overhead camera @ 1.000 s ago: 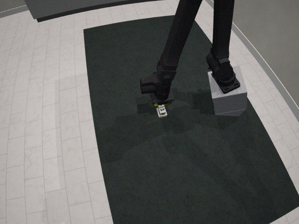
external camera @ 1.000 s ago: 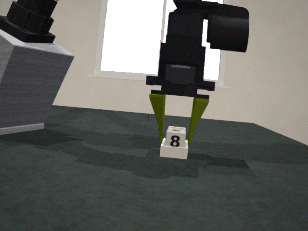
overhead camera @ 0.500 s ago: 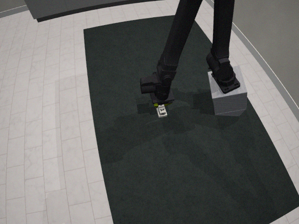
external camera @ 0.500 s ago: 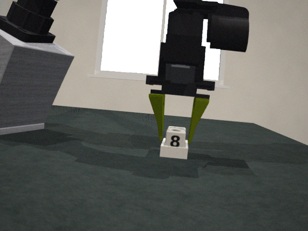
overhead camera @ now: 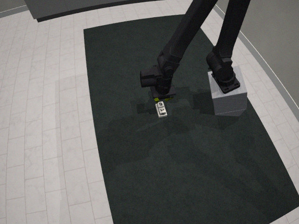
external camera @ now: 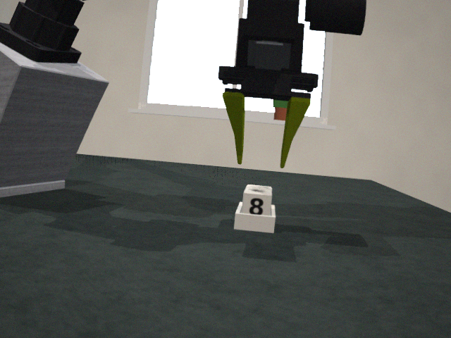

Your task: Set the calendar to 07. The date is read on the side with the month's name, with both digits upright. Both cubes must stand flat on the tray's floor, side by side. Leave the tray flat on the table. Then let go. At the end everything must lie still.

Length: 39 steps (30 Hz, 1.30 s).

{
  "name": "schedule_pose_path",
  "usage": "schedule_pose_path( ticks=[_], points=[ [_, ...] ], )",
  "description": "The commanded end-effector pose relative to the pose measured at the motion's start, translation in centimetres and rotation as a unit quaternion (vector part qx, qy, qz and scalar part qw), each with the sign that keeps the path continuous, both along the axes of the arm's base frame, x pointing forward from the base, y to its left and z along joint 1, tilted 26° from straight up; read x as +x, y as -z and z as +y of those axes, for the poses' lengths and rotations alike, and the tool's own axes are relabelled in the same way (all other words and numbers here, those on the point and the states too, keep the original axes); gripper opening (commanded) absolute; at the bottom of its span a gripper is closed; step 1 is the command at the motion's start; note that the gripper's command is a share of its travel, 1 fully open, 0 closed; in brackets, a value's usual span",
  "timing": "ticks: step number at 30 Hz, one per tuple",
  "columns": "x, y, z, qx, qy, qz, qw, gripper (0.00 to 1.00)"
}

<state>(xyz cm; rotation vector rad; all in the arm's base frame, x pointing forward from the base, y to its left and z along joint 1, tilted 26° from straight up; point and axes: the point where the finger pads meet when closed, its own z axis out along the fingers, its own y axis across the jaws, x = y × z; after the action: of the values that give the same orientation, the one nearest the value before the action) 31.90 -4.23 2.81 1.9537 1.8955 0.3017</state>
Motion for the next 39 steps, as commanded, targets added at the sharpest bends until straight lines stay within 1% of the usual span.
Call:
schedule_pose_path(
  ticks=[1, 5, 8, 10, 11, 14, 15, 35, 39],
  points=[
    [0.7, -3.6, 0.4, 0.0, 0.003, -0.022, 1.0, 0.45],
    [0.1, -5.3, 0.6, 0.0, 0.003, -0.024, 1.0, 0.45],
    [-0.2, -6.0, 0.7, 0.0, 0.003, -0.024, 1.0, 0.45],
    [-0.2, -6.0, 0.7, 0.0, 0.003, -0.024, 1.0, 0.45],
    [-0.8, -4.8, 0.4, 0.001, 0.008, -0.006, 1.0, 0.45],
    [-0.8, -5.2, 0.5, 0.001, 0.008, -0.011, 1.0, 0.45],
    [-0.8, -5.3, 0.5, 0.001, 0.008, -0.012, 1.0, 1.0],
    [-0.6, -5.4, 0.5, 0.001, 0.007, -0.017, 1.0, 1.0],
    [-0.4, -6.4, 0.6, 0.0, 0.005, -0.025, 1.0, 1.0]
  ],
)
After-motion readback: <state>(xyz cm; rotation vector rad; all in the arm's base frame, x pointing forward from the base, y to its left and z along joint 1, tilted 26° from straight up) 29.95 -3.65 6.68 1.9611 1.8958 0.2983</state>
